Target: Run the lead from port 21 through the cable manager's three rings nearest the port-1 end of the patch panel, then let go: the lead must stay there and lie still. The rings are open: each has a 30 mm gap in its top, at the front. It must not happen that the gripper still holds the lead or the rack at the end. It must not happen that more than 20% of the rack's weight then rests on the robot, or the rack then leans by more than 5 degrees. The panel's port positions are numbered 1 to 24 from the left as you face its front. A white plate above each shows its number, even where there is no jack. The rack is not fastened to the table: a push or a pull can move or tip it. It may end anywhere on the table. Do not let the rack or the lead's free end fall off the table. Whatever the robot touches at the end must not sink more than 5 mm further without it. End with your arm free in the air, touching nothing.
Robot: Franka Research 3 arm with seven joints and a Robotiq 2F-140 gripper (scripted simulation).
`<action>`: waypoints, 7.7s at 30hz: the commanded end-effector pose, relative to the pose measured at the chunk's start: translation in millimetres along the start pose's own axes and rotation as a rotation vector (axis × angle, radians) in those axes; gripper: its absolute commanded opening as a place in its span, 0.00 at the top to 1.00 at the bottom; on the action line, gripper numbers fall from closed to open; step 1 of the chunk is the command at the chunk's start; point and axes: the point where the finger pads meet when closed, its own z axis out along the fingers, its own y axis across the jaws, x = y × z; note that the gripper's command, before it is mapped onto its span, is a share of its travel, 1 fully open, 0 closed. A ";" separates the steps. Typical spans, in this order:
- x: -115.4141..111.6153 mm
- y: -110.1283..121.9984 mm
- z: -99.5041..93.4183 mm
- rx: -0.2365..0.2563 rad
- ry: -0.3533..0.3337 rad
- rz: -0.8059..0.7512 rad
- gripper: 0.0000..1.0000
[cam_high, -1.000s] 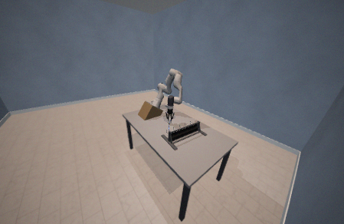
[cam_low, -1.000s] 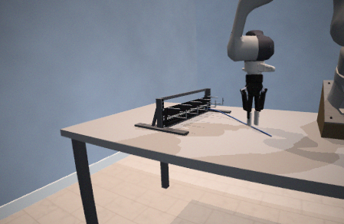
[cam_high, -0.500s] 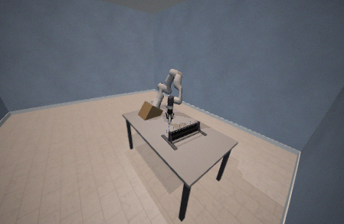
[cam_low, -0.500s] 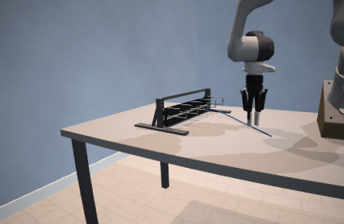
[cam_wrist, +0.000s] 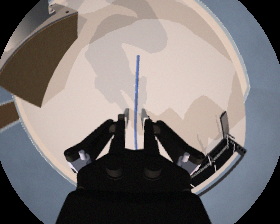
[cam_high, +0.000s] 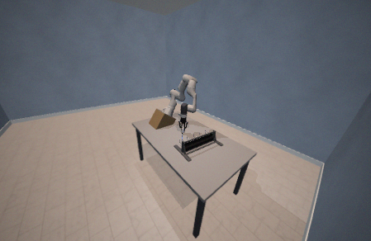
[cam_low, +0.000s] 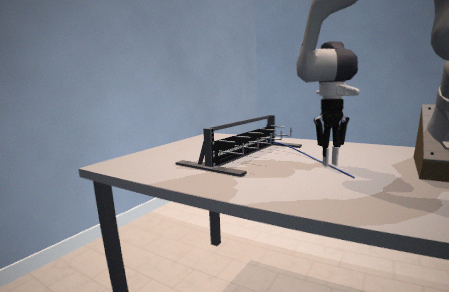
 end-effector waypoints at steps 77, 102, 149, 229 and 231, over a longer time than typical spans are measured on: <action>-2.0 0.3 3.4 0.000 -0.006 -0.007 1.00; -2.0 0.3 3.4 0.000 -0.006 -0.007 1.00; -2.0 0.3 -3.0 -0.001 -0.006 -0.007 1.00; -92.8 280.7 -164.5 -0.013 -0.051 0.548 1.00; -92.8 280.7 -164.5 -0.009 -0.042 0.604 1.00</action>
